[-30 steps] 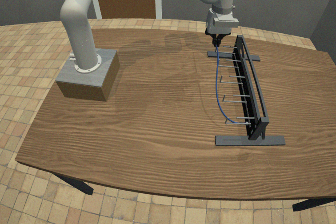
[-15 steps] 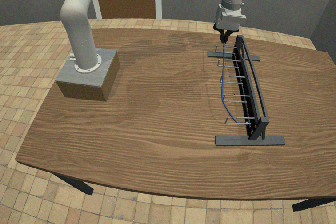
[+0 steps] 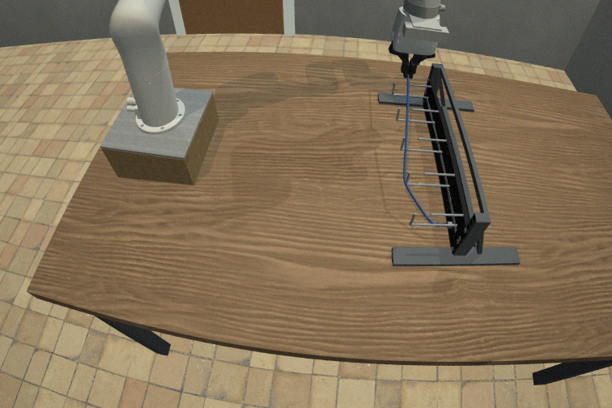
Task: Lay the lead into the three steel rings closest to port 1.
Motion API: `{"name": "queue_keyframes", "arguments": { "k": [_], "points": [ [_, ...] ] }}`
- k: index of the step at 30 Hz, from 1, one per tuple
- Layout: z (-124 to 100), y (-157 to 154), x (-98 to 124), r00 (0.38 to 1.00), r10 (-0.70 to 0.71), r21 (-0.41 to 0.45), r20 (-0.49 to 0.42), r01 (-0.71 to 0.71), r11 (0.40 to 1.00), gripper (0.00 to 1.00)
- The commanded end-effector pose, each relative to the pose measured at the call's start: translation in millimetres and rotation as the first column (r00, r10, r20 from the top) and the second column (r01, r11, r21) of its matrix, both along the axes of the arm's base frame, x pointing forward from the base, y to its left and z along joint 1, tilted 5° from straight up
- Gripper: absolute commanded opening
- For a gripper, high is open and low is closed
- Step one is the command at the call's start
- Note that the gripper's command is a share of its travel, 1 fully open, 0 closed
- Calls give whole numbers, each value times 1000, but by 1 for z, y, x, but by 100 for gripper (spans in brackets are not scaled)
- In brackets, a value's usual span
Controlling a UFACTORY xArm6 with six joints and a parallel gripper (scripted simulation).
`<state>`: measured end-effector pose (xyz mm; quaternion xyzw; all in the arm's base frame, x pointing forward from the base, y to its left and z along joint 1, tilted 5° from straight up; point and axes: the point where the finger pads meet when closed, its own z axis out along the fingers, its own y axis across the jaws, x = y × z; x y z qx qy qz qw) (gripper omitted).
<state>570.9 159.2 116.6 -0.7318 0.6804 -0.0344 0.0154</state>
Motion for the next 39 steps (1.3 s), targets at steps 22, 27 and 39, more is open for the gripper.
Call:
{"name": "queue_keyframes", "arguments": {
  "k": [22,27,39],
  "points": [
    [3,2,2,1000,1,3,7,-1,1000,0],
    [2,2,2,1000,1,3,7,-1,1000,0],
    [-6,2,3,1000,1,3,7,-1,1000,0]
  ]
}}
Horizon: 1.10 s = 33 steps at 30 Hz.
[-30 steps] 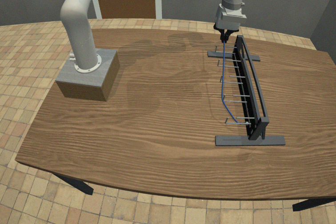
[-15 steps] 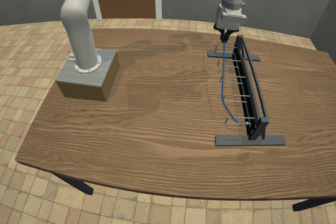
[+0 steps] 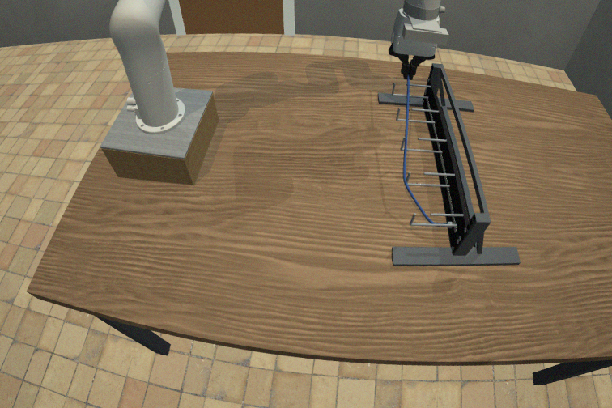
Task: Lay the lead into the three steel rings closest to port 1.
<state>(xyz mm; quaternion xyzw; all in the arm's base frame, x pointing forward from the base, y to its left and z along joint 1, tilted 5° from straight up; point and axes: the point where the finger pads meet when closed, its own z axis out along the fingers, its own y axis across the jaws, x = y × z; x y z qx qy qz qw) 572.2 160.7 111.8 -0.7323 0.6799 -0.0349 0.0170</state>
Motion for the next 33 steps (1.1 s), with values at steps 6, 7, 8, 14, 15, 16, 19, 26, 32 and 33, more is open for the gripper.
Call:
{"name": "queue_keyframes", "arguments": {
  "k": [6,7,8,14,15,16,19,26,32,33],
  "points": [
    [-6,0,2,1000,0,1,4,0,1000,0],
    [-7,0,2,1000,0,1,4,0,1000,0],
    [-8,0,2,1000,0,1,4,0,1000,0],
    [-18,0,3,1000,0,1,4,0,1000,0],
    [-20,0,3,1000,0,1,4,0,1000,0],
    [-22,0,3,1000,0,1,4,0,1000,0],
    [-27,0,4,1000,0,1,4,0,1000,0],
    [-38,-1,4,1000,0,1,4,0,1000,0],
    [-50,-1,5,1000,0,1,4,0,1000,0],
    [-52,-1,6,1000,0,1,4,0,1000,0]
  ]
}}
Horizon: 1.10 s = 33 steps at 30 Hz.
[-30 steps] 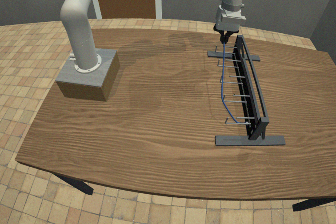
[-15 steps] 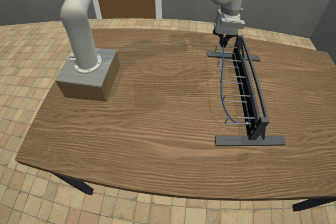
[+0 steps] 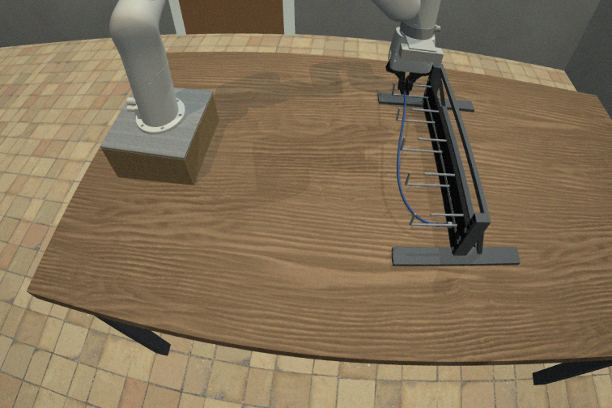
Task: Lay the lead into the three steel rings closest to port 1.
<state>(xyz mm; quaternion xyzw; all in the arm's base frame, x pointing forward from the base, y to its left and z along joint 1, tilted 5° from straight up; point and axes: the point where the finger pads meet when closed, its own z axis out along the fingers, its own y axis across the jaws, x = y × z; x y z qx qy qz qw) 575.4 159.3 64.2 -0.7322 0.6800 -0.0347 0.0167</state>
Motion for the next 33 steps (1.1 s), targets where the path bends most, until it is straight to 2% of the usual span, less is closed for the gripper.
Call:
{"name": "queue_keyframes", "arguments": {
  "k": [1,19,33],
  "points": [
    [-7,0,2,1000,0,1,5,0,1000,0],
    [-33,0,4,1000,0,1,5,0,1000,0],
    [-41,0,5,1000,0,1,5,0,1000,0]
  ]
}}
